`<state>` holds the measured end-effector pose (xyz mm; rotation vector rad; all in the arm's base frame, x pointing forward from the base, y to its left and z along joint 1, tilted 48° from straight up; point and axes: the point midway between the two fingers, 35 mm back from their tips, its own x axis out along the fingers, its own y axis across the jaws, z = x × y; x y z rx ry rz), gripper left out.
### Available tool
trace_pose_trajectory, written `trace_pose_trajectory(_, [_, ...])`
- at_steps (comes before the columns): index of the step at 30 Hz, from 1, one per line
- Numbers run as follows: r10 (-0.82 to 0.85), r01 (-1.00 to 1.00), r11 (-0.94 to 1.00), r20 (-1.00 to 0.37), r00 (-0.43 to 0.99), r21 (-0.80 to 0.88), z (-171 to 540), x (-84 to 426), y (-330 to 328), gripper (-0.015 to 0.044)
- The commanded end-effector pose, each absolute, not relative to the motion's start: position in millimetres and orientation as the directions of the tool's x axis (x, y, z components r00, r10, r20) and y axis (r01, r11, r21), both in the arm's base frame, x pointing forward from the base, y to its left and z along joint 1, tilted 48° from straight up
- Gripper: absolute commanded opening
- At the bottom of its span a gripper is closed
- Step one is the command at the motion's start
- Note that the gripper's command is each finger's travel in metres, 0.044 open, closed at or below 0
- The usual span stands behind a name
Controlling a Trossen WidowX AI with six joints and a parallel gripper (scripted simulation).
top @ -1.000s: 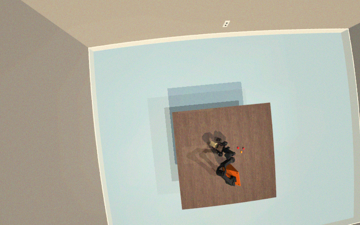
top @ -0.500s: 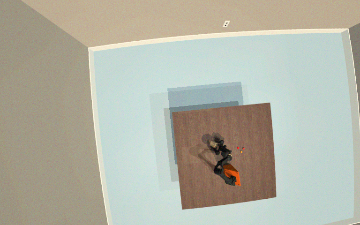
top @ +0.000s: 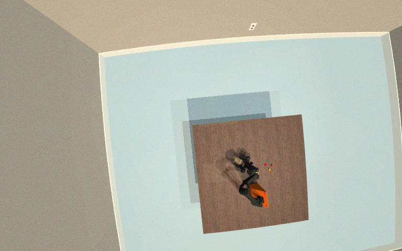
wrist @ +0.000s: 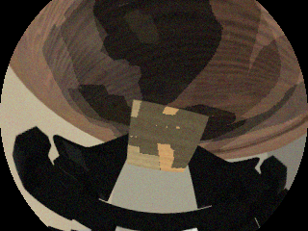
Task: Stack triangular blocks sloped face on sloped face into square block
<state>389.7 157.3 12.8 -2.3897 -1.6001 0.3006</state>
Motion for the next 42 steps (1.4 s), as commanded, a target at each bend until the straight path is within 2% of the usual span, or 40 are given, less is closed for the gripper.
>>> trace_pose_trajectory(1, [0.927,0.875,-0.365,-0.033,0.375,-0.318,14,390,155,0.0124])
trace_pose_trajectory(6, [0.926,0.875,-0.366,-0.037,0.375,-0.317,29,393,139,0.0])
trace_pose_trajectory(21, [0.926,0.875,-0.367,-0.036,0.376,-0.316,77,391,85,0.0])
trace_pose_trajectory(26, [0.923,0.872,-0.373,-0.035,0.382,-0.316,77,392,85,0.0])
trace_pose_trajectory(42, [0.9,0.616,-0.355,-0.079,0.428,-0.703,73,413,79,0.0])
